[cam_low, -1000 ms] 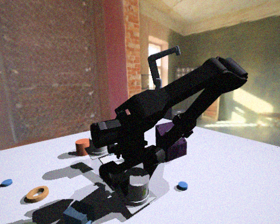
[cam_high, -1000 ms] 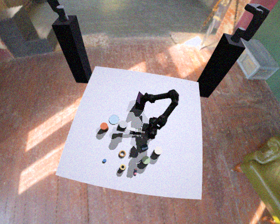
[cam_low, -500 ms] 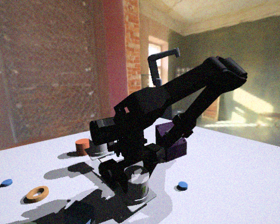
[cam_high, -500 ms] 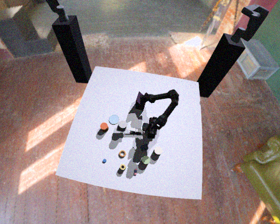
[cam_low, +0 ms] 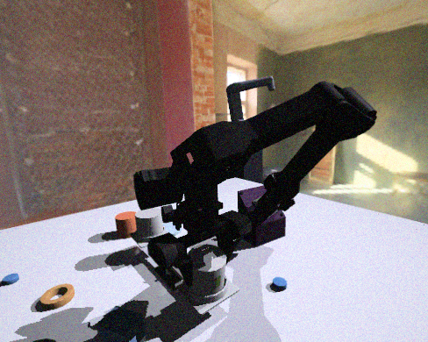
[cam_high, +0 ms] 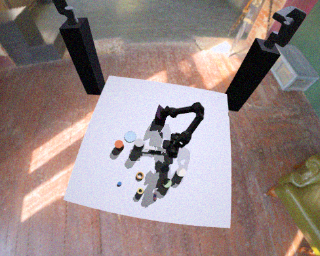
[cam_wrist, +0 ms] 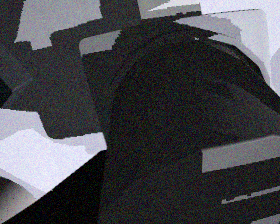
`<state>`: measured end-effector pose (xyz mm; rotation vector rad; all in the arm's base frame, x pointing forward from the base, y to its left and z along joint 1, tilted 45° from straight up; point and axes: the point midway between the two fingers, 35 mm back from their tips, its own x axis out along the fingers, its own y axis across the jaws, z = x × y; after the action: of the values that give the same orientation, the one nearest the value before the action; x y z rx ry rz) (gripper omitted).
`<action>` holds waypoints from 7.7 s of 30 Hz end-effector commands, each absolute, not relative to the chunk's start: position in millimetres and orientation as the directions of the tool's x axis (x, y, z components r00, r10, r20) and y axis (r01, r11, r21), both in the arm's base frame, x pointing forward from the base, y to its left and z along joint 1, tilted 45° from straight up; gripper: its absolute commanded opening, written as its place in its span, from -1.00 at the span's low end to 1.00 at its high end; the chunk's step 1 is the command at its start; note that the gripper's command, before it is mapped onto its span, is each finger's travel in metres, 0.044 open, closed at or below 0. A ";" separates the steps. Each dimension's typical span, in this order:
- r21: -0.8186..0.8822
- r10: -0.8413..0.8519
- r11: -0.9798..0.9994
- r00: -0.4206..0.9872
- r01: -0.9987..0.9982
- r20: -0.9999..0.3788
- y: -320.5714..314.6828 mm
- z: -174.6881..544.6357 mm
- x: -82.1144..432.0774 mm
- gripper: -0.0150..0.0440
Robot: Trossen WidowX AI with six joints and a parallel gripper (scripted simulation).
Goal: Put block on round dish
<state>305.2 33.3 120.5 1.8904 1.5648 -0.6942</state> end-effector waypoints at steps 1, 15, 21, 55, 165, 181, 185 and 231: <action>0.116 0.674 -0.147 0.186 0.982 -0.715 26.7 124.7 307.1 -0.49; 0.111 0.672 -0.154 0.186 0.982 -0.717 13.6 136.8 305.2 -0.49; 0.109 0.672 -0.156 0.186 0.982 -0.717 8.1 142.1 304.1 -0.49; 0.097 0.674 -0.172 0.188 0.980 -0.714 -21.0 173.3 293.7 -0.49; 0.123 0.684 -0.136 0.183 0.983 -0.706 130.9 194.9 230.6 -0.49; 0.124 0.687 -0.137 0.184 0.983 -0.703 155.8 170.0 236.6 -0.49; 0.124 0.687 -0.137 0.184 0.983 -0.703 160.4 165.4 237.8 -0.49; 0.239 0.621 -0.253 0.347 0.937 -0.703 74.3 207.6 254.7 0.39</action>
<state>250.3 88.2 208.1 1.9567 1.4198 -0.6225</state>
